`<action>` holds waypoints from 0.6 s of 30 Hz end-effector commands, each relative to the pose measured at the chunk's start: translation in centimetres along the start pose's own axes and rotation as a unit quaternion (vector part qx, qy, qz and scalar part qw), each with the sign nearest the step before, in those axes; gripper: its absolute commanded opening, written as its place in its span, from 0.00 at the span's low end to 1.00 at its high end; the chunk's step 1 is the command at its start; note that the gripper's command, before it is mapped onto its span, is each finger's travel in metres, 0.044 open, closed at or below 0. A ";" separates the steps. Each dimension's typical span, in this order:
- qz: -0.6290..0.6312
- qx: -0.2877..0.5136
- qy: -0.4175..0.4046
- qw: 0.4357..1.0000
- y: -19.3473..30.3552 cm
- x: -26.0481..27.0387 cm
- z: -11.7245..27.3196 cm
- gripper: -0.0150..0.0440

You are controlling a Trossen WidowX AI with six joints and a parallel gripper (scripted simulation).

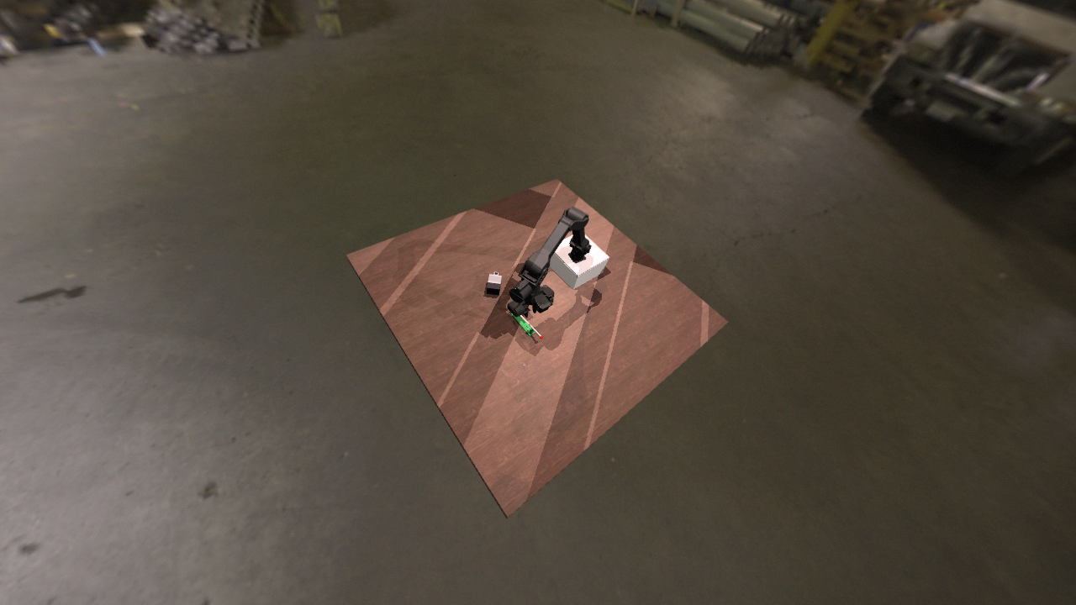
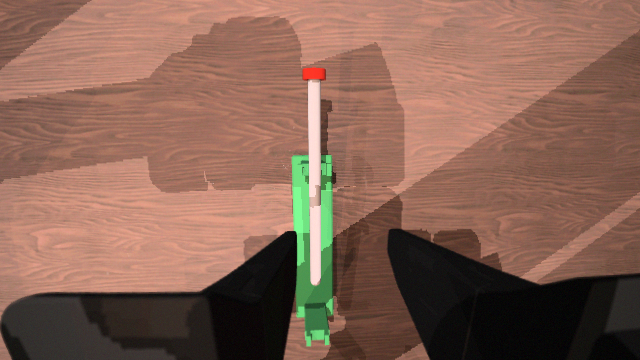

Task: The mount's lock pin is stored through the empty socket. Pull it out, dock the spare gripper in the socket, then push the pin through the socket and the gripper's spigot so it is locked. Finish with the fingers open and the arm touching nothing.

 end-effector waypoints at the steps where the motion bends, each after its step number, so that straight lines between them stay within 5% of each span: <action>1: -0.001 0.010 -0.010 1.000 0.8 0.5 -3.6 0.56; 18: -0.001 0.010 -0.010 1.000 1.1 0.3 -6.1 0.56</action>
Point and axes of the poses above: the point midway between the two fingers, 35 mm back from their tips, its own z axis back along the fingers, its own x axis across the jaws, y = z × x, the point moved 3 cm from there along z, back along the fingers, and after that the axes turned 14 degrees about -z, right-handed, at the moved point
